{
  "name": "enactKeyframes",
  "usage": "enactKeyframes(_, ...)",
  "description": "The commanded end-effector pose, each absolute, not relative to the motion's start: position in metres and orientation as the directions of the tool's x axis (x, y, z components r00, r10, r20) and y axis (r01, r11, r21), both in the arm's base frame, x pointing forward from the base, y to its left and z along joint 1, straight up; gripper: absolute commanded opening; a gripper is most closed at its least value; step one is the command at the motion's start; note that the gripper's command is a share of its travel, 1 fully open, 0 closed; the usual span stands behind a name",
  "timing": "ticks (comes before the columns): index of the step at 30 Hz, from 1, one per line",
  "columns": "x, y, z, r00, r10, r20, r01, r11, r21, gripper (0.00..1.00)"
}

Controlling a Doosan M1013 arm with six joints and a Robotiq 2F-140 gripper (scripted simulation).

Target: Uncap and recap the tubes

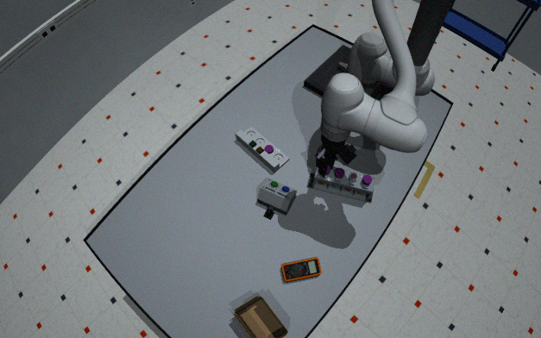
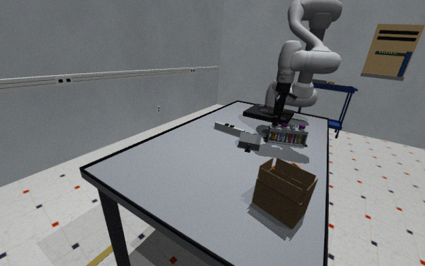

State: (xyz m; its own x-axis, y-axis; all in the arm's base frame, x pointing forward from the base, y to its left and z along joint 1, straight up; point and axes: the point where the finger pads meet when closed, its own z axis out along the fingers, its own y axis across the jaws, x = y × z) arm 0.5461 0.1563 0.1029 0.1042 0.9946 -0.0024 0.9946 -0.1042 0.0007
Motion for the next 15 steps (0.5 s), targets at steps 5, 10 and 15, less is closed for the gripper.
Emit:
enactKeyframes(5, 0.5465, 0.1565, 0.1035, 0.104, 0.995, -0.002, 0.995, -0.104, 0.002, 0.3)
enactKeyframes(10, 0.5465, 0.1565, 0.1036, -0.045, 0.999, -0.002, 0.999, 0.045, 0.001, 0.3)
enactKeyframes(15, 0.5465, 0.1565, 0.1036, -0.291, 0.957, -0.003, 0.957, 0.291, 0.001, 0.3)
